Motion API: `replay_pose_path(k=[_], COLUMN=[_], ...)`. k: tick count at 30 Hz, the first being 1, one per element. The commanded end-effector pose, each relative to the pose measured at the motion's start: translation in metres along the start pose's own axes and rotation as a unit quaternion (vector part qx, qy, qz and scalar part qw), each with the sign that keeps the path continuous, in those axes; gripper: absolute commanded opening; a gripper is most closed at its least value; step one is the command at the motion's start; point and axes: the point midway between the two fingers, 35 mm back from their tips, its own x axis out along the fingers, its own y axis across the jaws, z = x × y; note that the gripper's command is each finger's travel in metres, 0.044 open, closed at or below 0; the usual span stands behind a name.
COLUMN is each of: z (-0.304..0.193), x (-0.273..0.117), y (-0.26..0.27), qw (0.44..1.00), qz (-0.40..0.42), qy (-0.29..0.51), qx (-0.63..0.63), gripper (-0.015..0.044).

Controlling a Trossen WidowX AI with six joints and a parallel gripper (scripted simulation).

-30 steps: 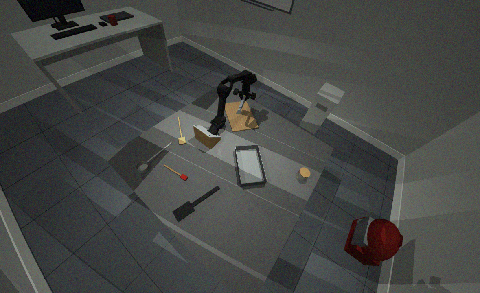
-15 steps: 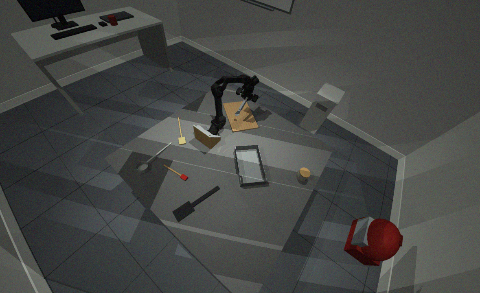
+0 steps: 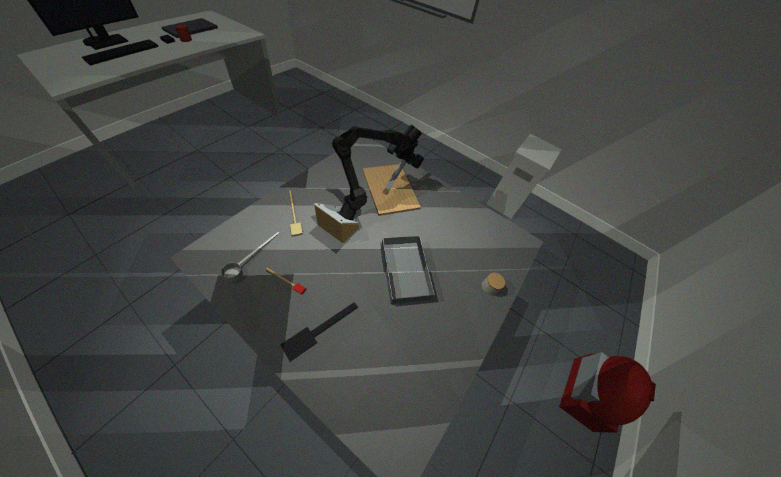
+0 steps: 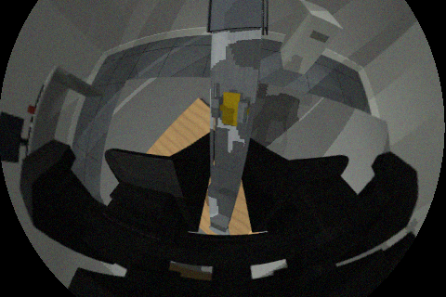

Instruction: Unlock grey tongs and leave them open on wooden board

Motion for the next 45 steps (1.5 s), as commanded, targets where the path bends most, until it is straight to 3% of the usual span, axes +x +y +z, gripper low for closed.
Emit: replay_pose_path(k=[1, 19, 34, 45], z=[0.005, -0.008, -0.052, -0.052], x=[-0.007, -0.032, -0.047, -0.047], y=[0.001, 0.007, 0.023, 0.023], qw=[0.999, 0.990, 0.983, 0.982], qz=[0.007, 0.045, 0.078, 0.078], qy=[-0.038, -0.121, -0.098, -0.097], qx=[-0.006, -0.063, -0.138, -0.139], gripper=[-0.0150, -0.0150, -0.0150, -0.0150])
